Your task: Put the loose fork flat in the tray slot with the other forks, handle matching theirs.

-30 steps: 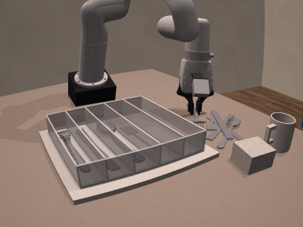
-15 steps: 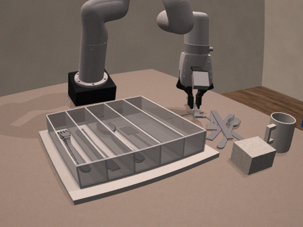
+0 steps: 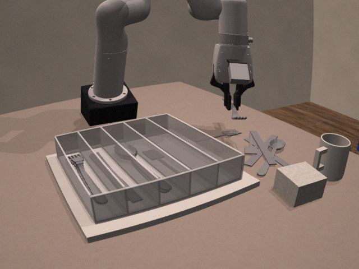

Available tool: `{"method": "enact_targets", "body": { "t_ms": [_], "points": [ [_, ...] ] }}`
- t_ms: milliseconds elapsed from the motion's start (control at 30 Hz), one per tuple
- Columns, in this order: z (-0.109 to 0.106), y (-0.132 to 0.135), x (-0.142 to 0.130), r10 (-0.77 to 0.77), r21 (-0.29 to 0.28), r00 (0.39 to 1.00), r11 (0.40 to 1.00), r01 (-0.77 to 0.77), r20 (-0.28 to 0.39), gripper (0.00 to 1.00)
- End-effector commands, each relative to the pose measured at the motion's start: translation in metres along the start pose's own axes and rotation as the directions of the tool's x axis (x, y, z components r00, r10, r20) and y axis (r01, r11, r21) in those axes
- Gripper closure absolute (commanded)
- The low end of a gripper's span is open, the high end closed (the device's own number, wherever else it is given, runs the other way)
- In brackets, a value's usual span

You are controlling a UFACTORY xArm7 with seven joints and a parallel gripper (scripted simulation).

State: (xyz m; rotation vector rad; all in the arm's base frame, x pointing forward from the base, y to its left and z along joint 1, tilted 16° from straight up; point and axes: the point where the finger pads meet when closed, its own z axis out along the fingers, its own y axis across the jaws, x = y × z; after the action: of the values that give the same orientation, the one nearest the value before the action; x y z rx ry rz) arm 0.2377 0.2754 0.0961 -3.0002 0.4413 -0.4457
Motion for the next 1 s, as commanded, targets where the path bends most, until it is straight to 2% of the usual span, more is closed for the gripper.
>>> {"method": "enact_targets", "body": {
  "t_ms": [0,200,400,967],
  "points": [
    [-0.026,0.001,0.002,-0.002,-0.006,1.000,1.000,0.002,0.013,0.95],
    [-0.053,0.001,0.003,-0.002,-0.006,1.000,1.000,0.002,0.013,0.95],
    [-0.068,0.001,0.003,-0.002,-0.006,1.000,1.000,0.002,0.013,0.95],
    [-0.072,0.000,0.003,-0.002,-0.006,1.000,1.000,0.002,0.013,0.95]
  ]
}}
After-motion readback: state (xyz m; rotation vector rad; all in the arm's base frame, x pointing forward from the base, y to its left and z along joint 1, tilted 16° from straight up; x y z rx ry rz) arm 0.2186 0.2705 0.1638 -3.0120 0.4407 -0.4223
